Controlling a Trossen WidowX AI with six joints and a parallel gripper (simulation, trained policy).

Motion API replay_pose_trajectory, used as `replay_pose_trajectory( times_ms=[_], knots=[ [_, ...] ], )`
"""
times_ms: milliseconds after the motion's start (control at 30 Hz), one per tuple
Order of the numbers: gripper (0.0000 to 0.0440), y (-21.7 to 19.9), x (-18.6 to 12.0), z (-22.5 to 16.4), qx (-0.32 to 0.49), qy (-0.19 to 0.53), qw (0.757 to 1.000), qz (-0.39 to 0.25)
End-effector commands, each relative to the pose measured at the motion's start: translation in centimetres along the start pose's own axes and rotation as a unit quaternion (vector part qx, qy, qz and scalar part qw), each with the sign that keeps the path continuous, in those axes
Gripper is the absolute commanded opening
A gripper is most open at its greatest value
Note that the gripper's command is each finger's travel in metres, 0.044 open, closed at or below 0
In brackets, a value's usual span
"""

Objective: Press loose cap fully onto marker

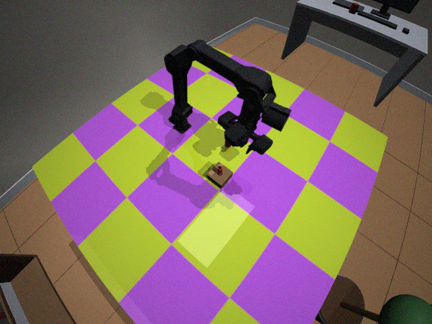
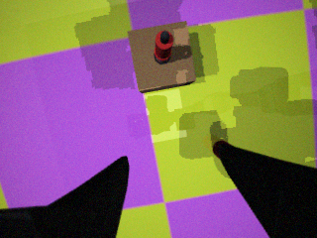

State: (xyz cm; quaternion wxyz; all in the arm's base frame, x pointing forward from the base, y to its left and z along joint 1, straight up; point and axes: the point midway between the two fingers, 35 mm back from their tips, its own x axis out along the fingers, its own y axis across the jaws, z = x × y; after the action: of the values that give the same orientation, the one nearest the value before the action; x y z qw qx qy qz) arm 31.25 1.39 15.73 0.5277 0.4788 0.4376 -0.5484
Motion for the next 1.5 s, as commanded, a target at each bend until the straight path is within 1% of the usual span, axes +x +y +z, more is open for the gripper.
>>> replay_pose_trajectory(
  times_ms=[0, 733, 1467],
  knots=[
    [0.0331, -0.6, 0.5, -0.6, 0.0, 0.009, 1.0, -0.019],
    [0.032, -4.5, 2.7, -3.7, -0.015, 0.055, 0.994, -0.097],
    [0.0286, -7.3, 6.0, -5.0, -0.048, 0.067, 0.987, -0.135]
  ],
)
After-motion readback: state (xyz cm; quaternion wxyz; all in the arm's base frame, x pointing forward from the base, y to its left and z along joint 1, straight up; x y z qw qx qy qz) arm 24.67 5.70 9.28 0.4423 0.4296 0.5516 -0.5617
